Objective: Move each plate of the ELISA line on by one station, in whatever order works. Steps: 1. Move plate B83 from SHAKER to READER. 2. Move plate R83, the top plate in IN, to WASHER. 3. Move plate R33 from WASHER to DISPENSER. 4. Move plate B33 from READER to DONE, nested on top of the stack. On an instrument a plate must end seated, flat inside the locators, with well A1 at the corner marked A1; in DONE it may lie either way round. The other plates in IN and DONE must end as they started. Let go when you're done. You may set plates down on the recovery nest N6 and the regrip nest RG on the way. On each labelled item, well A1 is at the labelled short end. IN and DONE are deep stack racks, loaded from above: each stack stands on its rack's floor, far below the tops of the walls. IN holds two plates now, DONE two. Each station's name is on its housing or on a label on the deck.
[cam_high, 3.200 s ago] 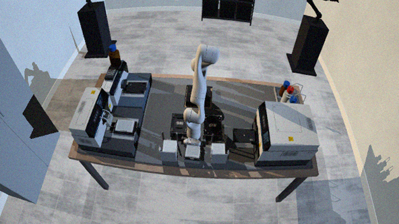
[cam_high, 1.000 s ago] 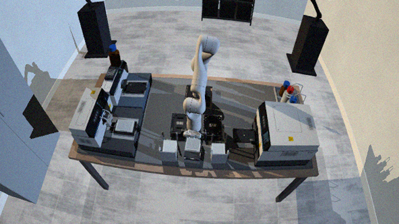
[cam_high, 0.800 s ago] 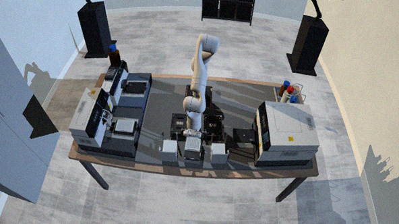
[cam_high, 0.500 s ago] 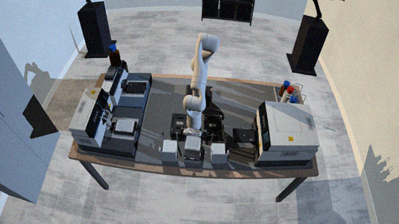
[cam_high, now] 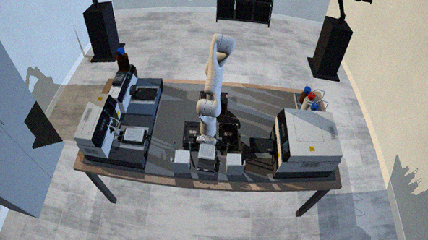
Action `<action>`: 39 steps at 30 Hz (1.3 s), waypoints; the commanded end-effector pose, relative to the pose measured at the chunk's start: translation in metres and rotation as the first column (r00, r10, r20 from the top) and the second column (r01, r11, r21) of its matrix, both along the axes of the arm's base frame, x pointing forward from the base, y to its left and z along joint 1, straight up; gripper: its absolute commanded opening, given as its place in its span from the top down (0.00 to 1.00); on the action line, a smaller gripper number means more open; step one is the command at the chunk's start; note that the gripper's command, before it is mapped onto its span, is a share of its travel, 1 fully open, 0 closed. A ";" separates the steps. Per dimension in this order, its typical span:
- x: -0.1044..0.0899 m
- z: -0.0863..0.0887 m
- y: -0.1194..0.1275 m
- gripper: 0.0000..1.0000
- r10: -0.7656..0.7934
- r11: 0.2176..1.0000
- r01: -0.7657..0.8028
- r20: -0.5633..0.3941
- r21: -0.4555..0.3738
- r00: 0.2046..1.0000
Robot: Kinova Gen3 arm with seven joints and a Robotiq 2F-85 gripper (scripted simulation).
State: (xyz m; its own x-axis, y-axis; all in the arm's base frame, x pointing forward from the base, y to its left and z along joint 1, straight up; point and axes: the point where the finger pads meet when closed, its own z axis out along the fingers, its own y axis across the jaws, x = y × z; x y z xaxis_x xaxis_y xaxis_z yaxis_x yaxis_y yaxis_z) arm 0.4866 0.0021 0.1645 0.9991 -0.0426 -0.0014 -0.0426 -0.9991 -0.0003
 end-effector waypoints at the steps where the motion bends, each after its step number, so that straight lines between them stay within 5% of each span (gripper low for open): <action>1: 0.000 0.005 0.000 0.06 0.000 1.000 0.000 0.002 0.000 1.000; 24: 0.000 0.023 0.000 0.06 0.000 1.000 0.000 0.002 0.000 1.000; 39: -0.012 0.023 0.041 0.06 0.151 0.989 -0.151 0.002 0.000 0.989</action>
State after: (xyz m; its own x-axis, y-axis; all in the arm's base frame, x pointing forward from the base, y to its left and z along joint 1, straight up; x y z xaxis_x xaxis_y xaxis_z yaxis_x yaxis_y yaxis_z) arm 0.4764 0.0364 0.1870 0.9966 0.0826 -0.0015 0.0826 -0.9966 -0.0005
